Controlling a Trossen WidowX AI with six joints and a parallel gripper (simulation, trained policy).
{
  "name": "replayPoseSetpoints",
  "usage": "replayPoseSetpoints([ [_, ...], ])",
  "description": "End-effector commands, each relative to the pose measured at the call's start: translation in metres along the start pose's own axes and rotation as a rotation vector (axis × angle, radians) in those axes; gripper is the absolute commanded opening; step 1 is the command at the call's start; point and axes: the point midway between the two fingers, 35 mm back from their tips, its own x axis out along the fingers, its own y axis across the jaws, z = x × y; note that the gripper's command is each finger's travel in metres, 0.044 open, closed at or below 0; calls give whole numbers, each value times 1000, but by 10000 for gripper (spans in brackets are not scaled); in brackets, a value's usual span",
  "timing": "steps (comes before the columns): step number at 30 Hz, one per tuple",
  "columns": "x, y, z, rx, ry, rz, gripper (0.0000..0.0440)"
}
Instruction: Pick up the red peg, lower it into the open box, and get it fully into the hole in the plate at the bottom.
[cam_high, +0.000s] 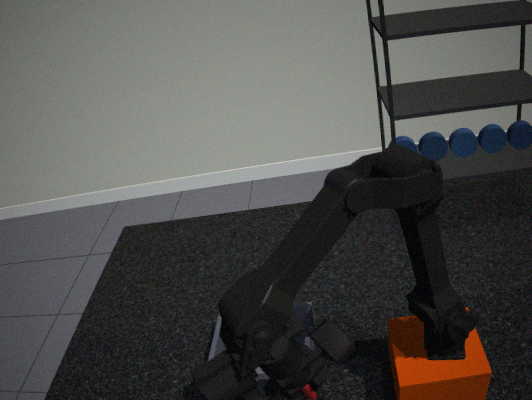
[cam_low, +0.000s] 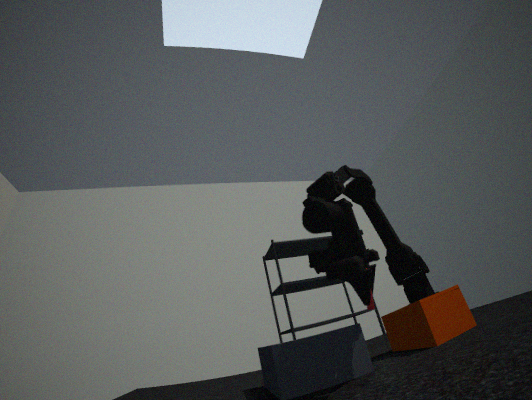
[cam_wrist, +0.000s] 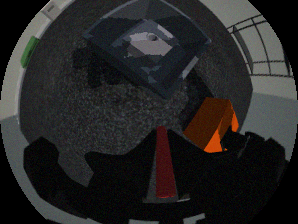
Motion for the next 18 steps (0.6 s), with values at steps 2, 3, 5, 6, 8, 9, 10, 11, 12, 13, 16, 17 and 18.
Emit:
replayPoseSetpoints([
  [2,-6,2,21,59,-17,15,0],
  [3,-7,3,26,71,-20,19,0],
  [5,-8,4,36,94,-24,24,0],
  [6,-8,4,41,105,-25,26,0],
  [8,-8,4,51,125,-28,31,0],
  [9,-8,4,56,135,-29,33,0],
  [10,-7,4,61,144,-30,35,0],
  [11,-6,4,66,153,-31,36,0],
  [12,-6,4,72,161,-31,37,0],
  [13,-5,4,77,169,-32,38,0],
  [16,0,3,93,187,-32,42,0],
  [17,1,3,98,192,-32,44,0],
  [18,3,3,103,196,-32,46,0],
])
